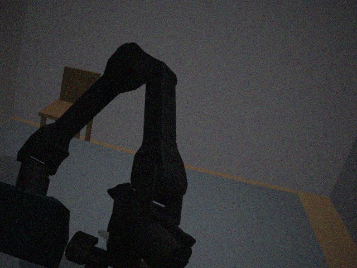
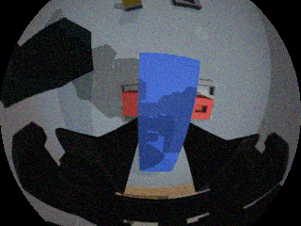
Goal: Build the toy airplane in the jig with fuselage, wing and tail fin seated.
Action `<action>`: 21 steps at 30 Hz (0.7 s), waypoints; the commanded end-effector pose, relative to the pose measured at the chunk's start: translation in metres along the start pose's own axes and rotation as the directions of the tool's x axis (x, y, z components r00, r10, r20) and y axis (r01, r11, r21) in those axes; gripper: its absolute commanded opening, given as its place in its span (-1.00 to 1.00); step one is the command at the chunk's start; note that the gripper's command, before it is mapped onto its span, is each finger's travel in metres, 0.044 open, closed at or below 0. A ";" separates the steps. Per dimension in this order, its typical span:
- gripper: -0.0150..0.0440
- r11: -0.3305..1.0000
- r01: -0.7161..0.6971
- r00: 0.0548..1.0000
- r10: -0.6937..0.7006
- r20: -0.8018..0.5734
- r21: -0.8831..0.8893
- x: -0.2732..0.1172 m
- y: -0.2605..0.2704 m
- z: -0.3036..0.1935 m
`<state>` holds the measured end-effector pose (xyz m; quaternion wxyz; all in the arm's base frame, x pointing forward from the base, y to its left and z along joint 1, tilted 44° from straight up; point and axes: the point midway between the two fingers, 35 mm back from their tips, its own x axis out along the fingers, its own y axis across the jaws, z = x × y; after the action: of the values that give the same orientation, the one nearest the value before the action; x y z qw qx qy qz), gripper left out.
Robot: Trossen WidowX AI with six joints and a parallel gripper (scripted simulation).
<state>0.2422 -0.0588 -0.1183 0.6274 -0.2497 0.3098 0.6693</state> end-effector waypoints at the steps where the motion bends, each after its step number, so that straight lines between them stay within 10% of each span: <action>1: 0.17 1.000 -0.001 1.000 0.001 -0.003 -0.004 0.000 0.000 -0.001; 21: 0.17 1.000 -0.001 1.000 0.001 -0.002 -0.004 0.021 0.000 -0.001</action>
<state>0.2419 -0.0502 -0.1308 0.6258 -0.2550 0.3090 0.6692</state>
